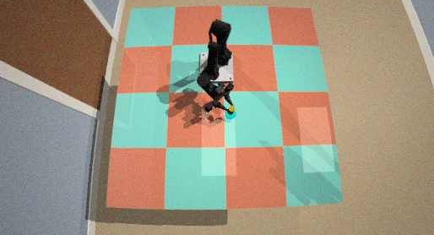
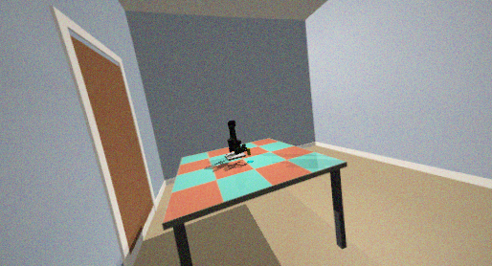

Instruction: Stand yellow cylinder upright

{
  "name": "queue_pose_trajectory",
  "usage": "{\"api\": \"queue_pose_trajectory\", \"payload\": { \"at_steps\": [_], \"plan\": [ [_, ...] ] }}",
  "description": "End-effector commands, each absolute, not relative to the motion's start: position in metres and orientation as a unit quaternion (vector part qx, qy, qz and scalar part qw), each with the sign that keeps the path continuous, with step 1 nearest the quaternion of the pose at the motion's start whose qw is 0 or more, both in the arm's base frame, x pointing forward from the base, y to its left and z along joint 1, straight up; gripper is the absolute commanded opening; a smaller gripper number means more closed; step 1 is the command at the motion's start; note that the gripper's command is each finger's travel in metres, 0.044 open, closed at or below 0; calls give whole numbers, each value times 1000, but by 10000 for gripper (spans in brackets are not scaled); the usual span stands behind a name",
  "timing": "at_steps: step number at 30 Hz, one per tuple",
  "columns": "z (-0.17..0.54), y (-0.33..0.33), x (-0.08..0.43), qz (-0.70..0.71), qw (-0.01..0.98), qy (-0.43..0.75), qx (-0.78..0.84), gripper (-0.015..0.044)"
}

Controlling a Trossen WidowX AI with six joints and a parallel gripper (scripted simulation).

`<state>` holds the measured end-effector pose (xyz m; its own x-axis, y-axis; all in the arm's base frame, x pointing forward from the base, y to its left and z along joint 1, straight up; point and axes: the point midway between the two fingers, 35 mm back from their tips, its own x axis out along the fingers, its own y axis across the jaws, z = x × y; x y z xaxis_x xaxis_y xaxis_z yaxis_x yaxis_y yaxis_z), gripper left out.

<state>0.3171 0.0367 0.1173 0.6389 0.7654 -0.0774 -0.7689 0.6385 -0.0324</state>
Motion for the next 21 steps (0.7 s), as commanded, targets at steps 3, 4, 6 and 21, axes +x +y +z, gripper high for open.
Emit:
{"api": "queue_pose_trajectory", "payload": {
  "at_steps": [3,4,6,21],
  "plan": [
    [103,37,316,425,904,31,-27,105],
    [101,37,316,425,904,31,-27,105],
    [96,37,316,425,904,31,-27,105],
    [67,39,310,425,904,31,-27,105]
  ]
}}
